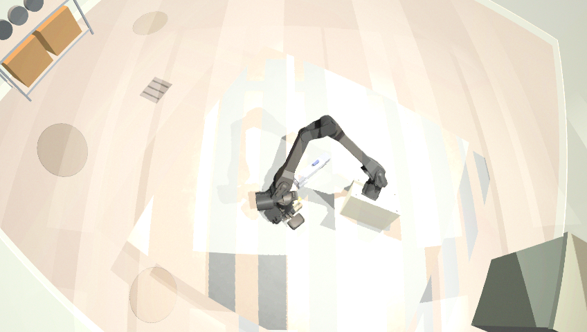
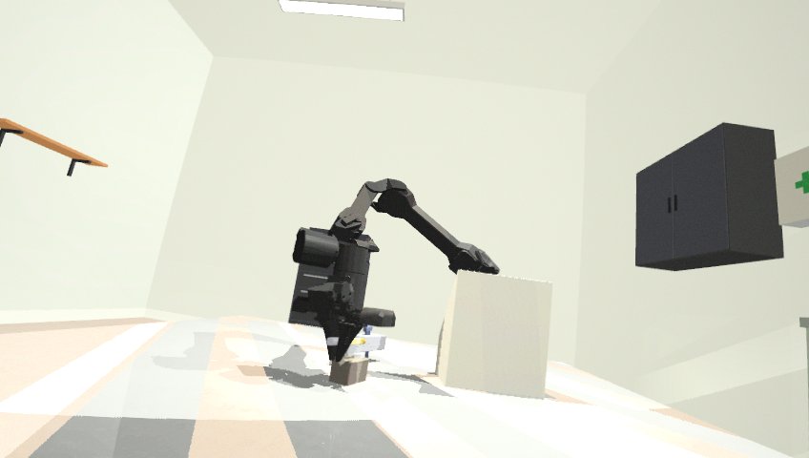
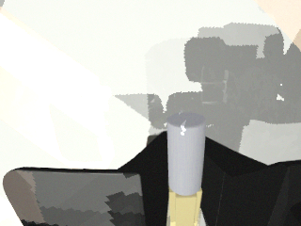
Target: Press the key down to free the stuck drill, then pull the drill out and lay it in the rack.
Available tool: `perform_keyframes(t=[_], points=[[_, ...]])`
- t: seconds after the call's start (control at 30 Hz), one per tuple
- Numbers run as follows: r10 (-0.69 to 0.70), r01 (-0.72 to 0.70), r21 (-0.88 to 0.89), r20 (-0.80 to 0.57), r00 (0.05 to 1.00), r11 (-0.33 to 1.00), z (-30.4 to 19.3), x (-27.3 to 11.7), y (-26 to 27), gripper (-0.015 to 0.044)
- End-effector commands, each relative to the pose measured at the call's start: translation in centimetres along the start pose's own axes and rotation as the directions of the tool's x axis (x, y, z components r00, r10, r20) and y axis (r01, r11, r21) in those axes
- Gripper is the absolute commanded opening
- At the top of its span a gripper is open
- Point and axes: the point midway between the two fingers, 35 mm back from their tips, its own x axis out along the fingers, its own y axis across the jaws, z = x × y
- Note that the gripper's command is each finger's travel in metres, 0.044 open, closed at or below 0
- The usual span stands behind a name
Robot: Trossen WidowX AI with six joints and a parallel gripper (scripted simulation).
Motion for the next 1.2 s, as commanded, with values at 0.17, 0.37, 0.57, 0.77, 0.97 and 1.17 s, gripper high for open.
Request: perform_keyframes(t=[0.17,0.37,0.57,0.77,0.97,1.17], points=[[0.0,0.0,-0.009,-0.007,1.0,1.0,-0.4,1.1,0.3,0.0],[0.0,0.0,-0.009,-0.008,1.0,1.0,-0.3,1.7,0.2,0.0],[-0.001,0.001,-0.009,-0.008,1.0,1.0,-0.3,2.4,0.2,0.0],[-0.001,0.001,-0.009,-0.009,1.0,1.0,-0.3,3.1,0.2,0.0],[-0.001,0.001,-0.009,-0.009,1.0,1.0,-0.3,3.8,0.2,0.0],[-0.005,0.005,-0.01,0.003,1.0,1.0,0.0,3.4,0.3,0.0026]])
